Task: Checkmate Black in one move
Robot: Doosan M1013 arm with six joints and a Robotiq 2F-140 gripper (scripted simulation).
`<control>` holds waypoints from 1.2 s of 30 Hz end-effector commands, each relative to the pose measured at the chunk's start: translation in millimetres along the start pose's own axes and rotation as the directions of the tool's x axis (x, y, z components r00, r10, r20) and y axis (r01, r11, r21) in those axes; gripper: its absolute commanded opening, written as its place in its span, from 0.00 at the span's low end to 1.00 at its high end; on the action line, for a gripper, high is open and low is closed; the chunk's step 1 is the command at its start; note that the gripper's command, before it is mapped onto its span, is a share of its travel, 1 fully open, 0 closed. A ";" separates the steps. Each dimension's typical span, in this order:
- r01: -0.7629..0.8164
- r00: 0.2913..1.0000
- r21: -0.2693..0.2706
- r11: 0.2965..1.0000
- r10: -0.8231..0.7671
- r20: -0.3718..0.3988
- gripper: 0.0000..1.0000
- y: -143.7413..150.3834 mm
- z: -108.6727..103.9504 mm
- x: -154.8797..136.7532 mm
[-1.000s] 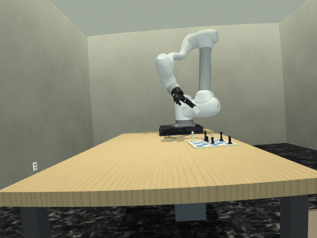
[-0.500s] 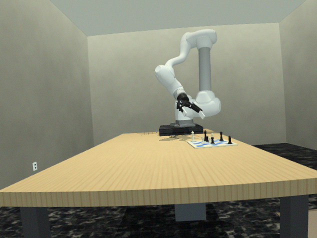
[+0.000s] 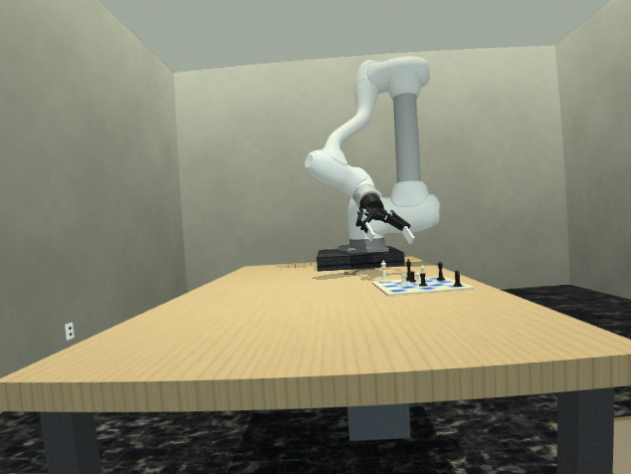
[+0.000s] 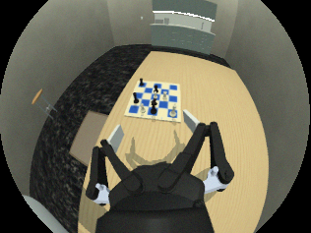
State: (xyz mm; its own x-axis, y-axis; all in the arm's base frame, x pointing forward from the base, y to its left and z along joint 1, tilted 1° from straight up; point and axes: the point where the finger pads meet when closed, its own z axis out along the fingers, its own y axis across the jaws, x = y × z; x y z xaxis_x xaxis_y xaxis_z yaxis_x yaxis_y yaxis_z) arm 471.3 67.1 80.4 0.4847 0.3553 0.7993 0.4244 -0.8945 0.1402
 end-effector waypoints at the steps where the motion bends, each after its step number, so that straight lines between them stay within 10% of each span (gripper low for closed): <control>1: -0.034 0.999 -0.035 0.999 0.033 -0.012 1.00 -4.7 6.0 -3.4; 36: -0.298 0.954 -0.200 0.933 0.296 -0.041 1.00 -36.1 46.8 -40.8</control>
State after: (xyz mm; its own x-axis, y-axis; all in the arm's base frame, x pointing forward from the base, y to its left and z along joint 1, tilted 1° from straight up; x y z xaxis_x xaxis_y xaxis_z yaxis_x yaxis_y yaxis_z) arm 471.5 94.2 21.6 0.5603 0.0926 0.8231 0.1437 -0.9895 0.0136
